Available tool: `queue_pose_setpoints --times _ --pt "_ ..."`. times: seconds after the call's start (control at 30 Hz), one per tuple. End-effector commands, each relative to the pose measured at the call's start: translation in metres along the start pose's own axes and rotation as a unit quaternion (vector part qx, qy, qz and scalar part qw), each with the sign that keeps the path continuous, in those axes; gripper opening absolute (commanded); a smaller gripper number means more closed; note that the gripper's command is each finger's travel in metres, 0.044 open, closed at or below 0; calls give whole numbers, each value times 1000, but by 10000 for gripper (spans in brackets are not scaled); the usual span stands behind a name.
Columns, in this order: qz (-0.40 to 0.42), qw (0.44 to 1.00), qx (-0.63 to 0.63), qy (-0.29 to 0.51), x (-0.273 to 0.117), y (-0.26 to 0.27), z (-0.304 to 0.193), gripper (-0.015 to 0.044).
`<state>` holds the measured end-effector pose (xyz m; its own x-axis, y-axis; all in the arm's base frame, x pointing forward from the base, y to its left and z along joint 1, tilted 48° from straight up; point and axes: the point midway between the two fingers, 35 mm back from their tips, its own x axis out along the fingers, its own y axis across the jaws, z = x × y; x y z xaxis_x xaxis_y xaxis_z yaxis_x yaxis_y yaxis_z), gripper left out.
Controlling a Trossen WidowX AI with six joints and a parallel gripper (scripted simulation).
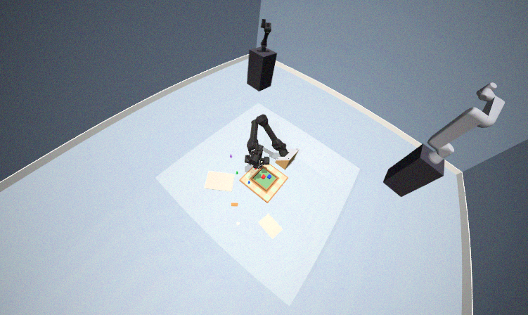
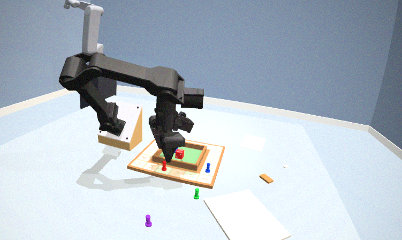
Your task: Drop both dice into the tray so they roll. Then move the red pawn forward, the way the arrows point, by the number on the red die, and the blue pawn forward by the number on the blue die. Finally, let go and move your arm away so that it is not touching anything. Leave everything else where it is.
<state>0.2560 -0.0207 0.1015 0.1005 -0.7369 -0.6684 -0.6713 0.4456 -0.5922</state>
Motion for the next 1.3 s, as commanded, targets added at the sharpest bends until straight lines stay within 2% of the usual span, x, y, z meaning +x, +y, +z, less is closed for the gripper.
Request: queue_pose_setpoints --times 0.0,0.2,0.43,0.7,1.27 --pt "1 1000 10 -1 -7 -8 14 361" --pt "1 999 48 -2 -14 -36 74 204" --pt "0 997 82 -3 -11 -50 133 200" --pt "0 997 82 -3 -10 -48 133 200" --pt "0 997 82 -3 21 -48 133 200"
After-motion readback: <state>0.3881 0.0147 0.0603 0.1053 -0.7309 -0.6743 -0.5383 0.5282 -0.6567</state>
